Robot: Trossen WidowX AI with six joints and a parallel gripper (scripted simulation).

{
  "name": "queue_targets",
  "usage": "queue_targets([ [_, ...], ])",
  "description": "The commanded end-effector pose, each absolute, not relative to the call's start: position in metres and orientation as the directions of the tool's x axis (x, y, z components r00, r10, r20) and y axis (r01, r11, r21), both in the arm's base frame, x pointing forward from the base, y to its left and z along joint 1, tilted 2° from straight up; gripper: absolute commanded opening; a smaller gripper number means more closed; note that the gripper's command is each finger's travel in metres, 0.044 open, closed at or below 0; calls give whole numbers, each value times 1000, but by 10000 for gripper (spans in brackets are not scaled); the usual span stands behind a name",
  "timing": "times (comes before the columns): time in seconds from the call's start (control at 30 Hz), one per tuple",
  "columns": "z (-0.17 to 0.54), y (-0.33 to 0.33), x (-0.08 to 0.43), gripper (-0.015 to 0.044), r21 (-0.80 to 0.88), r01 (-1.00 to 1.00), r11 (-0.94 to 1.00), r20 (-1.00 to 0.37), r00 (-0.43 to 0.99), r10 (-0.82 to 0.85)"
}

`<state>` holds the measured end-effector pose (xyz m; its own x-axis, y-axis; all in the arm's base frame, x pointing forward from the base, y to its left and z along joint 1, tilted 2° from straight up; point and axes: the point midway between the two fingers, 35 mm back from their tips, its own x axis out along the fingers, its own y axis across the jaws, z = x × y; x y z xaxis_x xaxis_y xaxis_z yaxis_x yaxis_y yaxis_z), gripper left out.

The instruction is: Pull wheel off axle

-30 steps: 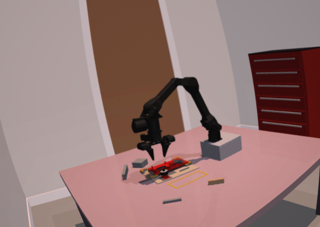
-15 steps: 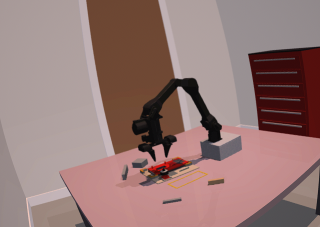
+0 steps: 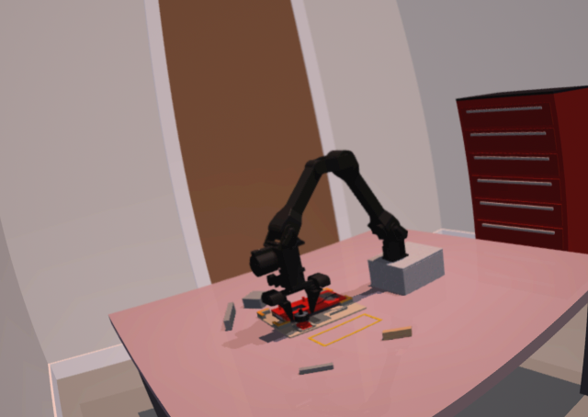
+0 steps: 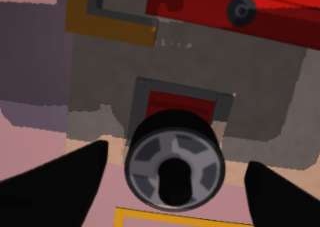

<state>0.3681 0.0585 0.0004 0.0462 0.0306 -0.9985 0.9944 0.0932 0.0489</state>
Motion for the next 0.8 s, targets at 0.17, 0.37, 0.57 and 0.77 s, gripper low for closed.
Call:
queue_targets([
  [0.17, 0, 59, 368, 182, 49, 994, 93, -998, 46, 31],
  [0.37, 0, 59, 368, 142, 49, 994, 93, -998, 46, 31],
  [0.57, 2, 58, 368, 0, 49, 994, 93, -998, 46, 31],
  [0.77, 3, 58, 368, 0, 49, 994, 93, -998, 46, 30],
])
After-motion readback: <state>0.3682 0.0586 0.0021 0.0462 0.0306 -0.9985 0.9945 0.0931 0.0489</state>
